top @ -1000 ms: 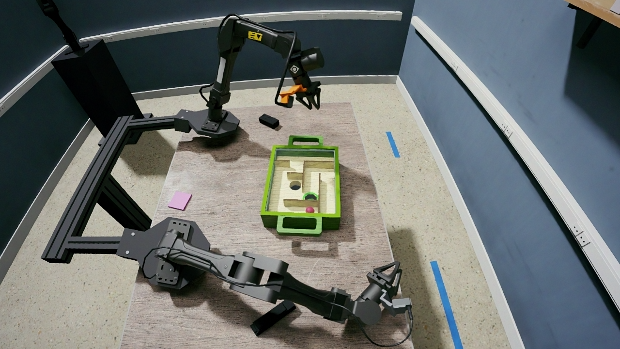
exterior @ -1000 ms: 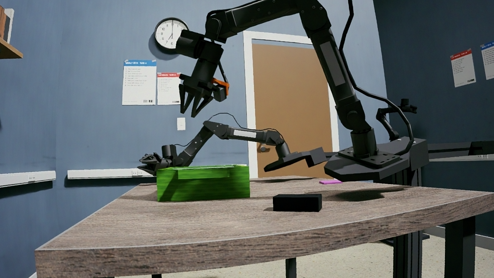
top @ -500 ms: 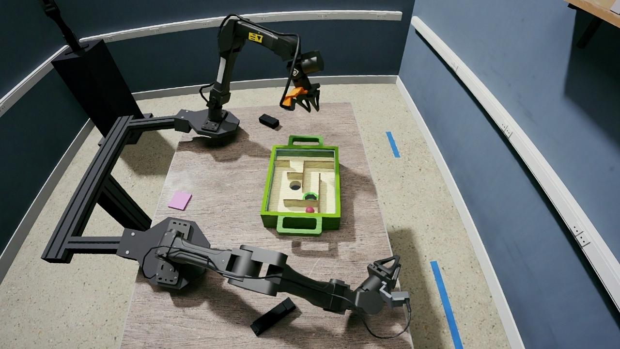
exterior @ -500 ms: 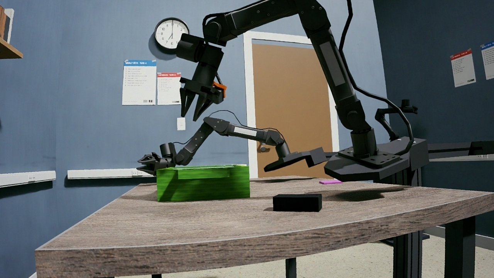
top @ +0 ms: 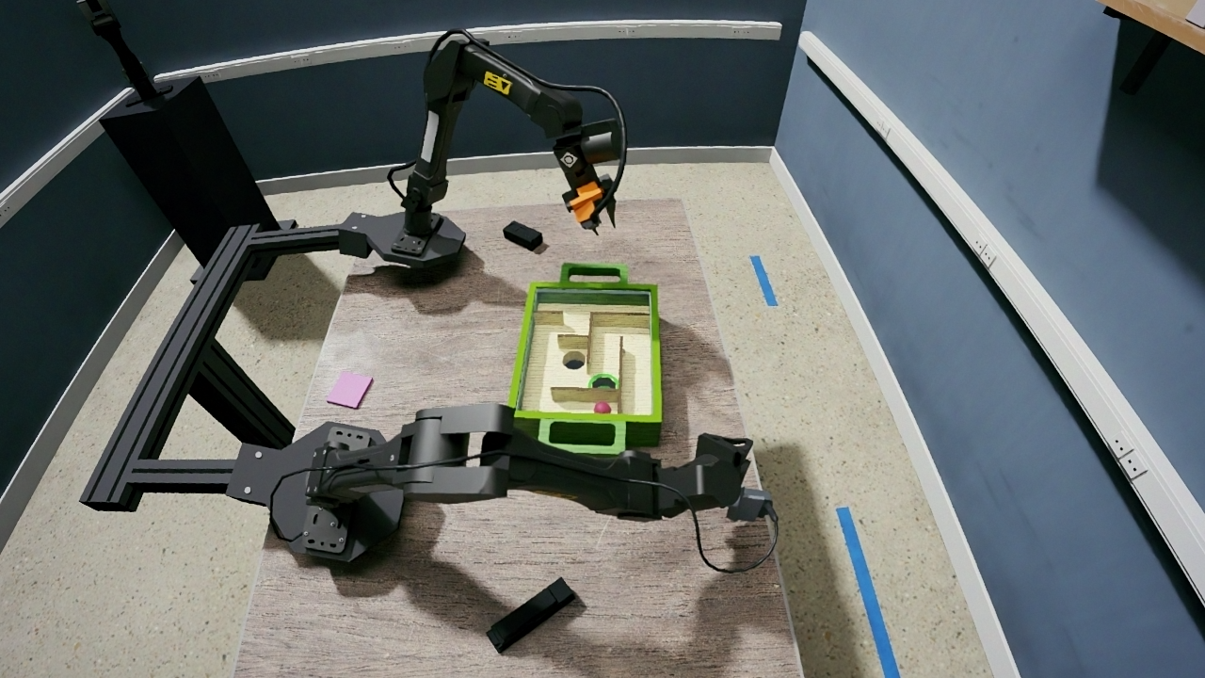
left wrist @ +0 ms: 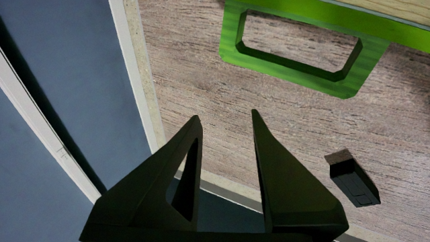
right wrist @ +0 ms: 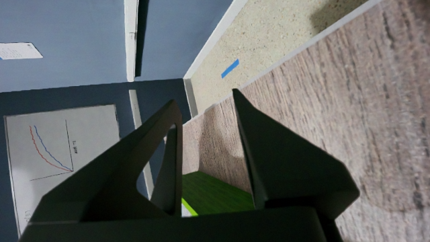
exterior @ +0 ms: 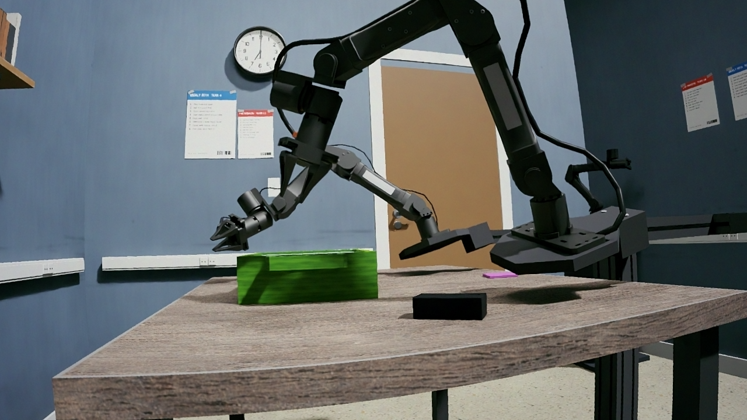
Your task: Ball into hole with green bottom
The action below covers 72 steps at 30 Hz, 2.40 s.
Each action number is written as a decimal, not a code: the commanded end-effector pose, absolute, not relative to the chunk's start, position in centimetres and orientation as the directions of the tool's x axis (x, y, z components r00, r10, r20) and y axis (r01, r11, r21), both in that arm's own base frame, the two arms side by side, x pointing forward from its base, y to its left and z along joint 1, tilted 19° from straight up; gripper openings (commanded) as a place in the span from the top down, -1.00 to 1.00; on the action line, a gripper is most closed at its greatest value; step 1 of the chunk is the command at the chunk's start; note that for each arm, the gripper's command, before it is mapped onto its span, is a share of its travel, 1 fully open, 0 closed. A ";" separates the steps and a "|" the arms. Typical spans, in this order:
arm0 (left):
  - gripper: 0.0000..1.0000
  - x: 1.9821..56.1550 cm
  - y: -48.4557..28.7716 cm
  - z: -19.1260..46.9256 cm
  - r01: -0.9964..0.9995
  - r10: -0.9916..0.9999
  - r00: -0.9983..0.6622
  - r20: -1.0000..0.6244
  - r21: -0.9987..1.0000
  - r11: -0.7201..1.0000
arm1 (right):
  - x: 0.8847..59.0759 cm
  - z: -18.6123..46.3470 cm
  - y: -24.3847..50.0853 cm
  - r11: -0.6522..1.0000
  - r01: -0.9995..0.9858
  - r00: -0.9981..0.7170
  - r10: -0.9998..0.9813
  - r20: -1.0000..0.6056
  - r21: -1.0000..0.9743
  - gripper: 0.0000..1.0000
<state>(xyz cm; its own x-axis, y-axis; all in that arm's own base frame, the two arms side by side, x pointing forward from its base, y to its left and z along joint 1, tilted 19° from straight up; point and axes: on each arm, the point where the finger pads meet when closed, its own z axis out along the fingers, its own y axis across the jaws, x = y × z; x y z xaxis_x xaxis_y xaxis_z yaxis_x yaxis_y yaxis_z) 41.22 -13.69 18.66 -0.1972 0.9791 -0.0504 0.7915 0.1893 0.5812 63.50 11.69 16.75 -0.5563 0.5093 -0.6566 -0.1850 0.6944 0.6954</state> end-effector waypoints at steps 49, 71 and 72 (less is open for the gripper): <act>0.28 39.5 -12.5 10.8 0.110 0.231 -0.842 -0.488 0.263 0.958 | 38.8 10.8 13.5 0.995 0.042 -0.825 -0.014 -0.566 -0.087 0.28; 0.28 38.7 -12.4 11.4 0.026 0.137 -0.838 -0.528 0.212 0.977 | 36.0 9.8 11.8 0.979 0.024 -0.847 -0.088 -0.524 -0.203 0.28; 0.28 38.5 -12.3 11.1 0.020 0.130 -0.843 -0.522 0.211 0.977 | 35.7 8.8 11.1 0.974 0.026 -0.862 -0.091 -0.499 -0.223 0.28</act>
